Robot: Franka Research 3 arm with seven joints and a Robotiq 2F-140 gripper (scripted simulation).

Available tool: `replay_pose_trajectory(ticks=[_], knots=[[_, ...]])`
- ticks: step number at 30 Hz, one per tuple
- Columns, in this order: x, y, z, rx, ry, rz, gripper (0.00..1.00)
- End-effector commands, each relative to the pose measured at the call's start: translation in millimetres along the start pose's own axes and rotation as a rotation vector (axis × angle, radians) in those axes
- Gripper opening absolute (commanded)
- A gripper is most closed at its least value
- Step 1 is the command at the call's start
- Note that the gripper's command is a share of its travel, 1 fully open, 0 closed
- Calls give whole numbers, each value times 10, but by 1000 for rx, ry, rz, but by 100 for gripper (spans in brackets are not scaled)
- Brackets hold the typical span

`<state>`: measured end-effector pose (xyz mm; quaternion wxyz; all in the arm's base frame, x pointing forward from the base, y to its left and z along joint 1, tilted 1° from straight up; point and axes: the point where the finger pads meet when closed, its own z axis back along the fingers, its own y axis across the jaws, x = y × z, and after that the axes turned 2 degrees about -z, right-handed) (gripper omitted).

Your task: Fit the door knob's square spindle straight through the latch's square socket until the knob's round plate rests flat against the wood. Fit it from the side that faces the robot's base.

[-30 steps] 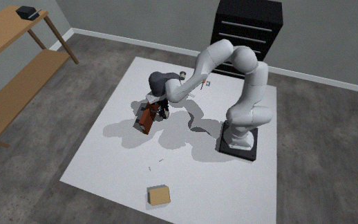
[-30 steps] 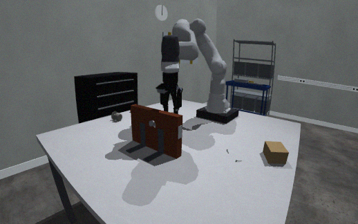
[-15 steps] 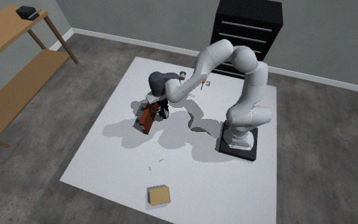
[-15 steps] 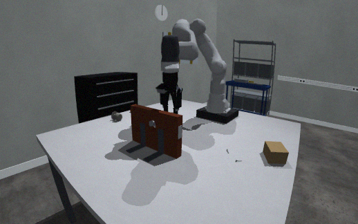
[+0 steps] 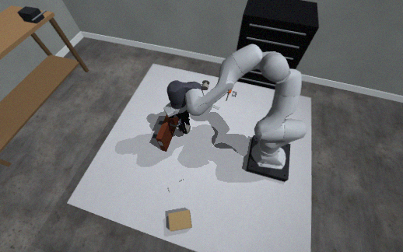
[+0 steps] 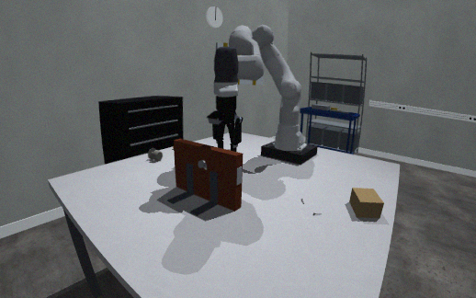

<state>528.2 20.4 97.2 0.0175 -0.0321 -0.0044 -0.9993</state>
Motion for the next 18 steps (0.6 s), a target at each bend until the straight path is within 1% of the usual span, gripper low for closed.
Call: replay_pose_trajectory(ticks=[1,18], knots=[[-18,3,19,1,3,4,42],[-68,2,22,1,3,4,42]])
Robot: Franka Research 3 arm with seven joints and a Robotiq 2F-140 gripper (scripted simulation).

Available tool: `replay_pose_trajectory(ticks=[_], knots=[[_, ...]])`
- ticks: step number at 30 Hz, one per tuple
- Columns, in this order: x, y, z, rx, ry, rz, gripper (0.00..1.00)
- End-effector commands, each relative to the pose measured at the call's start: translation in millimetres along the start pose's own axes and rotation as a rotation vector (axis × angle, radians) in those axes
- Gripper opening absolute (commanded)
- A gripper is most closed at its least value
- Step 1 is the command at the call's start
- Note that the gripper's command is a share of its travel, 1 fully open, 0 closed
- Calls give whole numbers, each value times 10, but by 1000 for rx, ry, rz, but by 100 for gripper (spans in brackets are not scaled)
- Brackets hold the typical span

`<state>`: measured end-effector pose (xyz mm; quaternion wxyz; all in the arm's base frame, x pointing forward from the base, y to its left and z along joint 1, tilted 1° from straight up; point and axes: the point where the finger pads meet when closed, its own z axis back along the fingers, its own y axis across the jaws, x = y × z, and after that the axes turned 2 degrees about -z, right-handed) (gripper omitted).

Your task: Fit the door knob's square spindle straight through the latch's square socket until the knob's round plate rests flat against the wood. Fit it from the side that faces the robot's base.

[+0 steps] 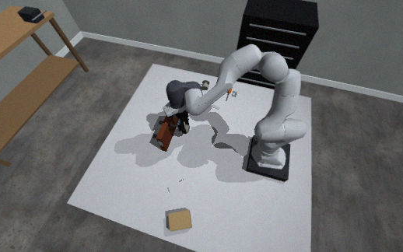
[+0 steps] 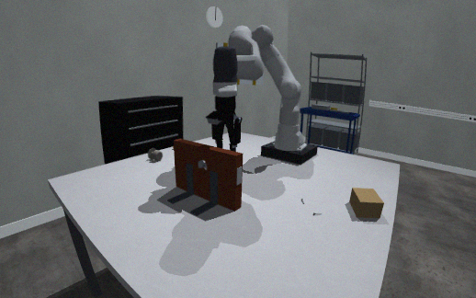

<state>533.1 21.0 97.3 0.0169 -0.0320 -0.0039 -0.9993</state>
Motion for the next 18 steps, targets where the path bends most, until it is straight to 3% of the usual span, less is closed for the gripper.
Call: replay_pose_trajectory(ticks=[1,18], knots=[[-19,6,18,2,3,5,42],[-53,6,21,3,3,6,42]])
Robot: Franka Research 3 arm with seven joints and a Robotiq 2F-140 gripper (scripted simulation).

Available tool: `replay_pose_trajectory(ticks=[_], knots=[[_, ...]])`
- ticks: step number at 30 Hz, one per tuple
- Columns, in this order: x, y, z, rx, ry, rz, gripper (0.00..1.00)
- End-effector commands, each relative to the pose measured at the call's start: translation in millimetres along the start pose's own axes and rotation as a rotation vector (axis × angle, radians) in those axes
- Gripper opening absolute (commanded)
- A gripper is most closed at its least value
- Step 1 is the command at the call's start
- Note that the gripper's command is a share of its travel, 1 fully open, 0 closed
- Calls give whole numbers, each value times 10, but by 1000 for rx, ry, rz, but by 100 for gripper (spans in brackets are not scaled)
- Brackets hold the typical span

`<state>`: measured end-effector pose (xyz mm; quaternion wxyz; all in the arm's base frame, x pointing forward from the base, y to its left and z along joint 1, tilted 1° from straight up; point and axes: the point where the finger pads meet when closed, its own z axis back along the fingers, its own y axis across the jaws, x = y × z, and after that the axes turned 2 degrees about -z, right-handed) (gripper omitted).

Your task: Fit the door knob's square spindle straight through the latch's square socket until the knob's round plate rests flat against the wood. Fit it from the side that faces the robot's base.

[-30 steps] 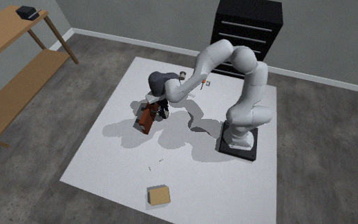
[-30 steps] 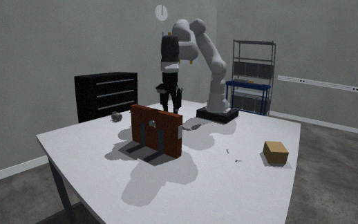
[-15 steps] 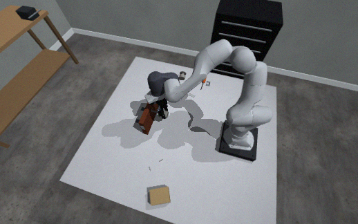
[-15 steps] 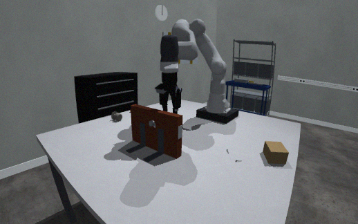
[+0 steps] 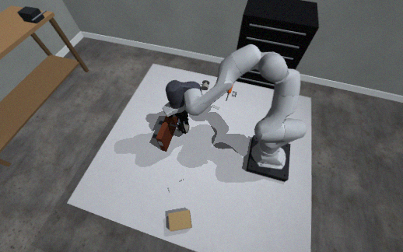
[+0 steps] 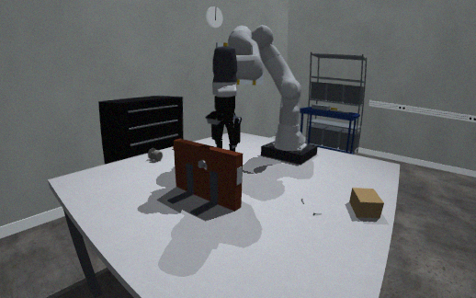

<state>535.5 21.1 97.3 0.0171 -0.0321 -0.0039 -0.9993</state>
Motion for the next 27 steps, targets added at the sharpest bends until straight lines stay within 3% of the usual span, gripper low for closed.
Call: replay_pose_trajectory(ticks=[1,27], knots=[[-35,7,20,3,3,6,42],[-89,6,24,3,3,6,42]])
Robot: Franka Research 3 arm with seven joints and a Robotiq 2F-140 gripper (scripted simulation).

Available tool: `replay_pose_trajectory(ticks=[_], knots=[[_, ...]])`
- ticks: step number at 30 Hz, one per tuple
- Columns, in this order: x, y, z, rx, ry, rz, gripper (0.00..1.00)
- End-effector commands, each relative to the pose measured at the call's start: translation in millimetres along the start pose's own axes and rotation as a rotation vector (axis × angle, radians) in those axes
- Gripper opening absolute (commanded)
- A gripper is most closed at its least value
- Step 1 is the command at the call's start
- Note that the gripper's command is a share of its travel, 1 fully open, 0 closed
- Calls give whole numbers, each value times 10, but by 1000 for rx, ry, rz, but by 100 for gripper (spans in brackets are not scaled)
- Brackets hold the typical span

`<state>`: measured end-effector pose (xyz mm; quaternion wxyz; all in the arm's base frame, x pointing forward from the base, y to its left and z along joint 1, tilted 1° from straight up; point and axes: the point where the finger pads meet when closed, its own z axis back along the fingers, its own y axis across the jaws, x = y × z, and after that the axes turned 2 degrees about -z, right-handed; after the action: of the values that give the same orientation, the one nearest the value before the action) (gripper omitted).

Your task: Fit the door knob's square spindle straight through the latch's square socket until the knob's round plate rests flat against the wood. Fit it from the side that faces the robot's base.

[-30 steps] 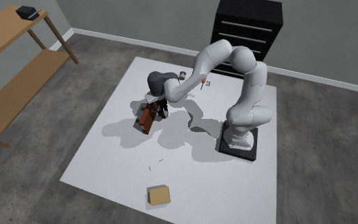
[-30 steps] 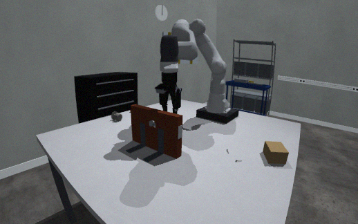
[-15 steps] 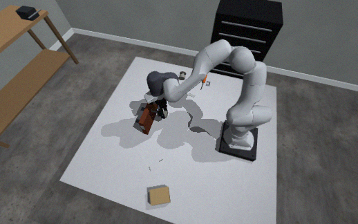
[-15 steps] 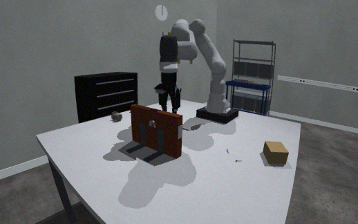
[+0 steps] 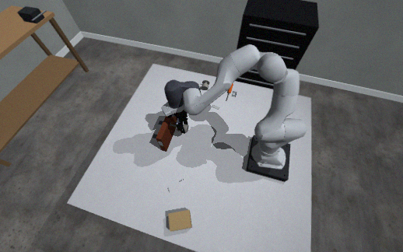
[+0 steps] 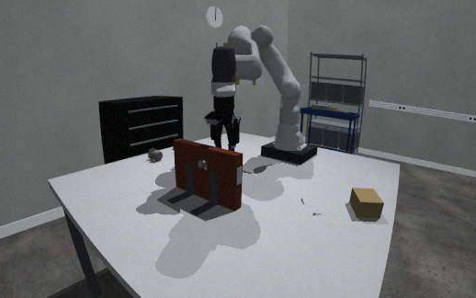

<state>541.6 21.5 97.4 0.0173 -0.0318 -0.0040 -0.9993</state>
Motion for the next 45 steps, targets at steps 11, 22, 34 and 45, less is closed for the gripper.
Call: replay_pose_trajectory(ticks=[11,22,34,45], knots=[[-34,8,19,3,3,6,42],[-50,7,21,3,3,6,42],[-84,6,23,3,3,6,42],[-90,6,24,3,3,6,42]])
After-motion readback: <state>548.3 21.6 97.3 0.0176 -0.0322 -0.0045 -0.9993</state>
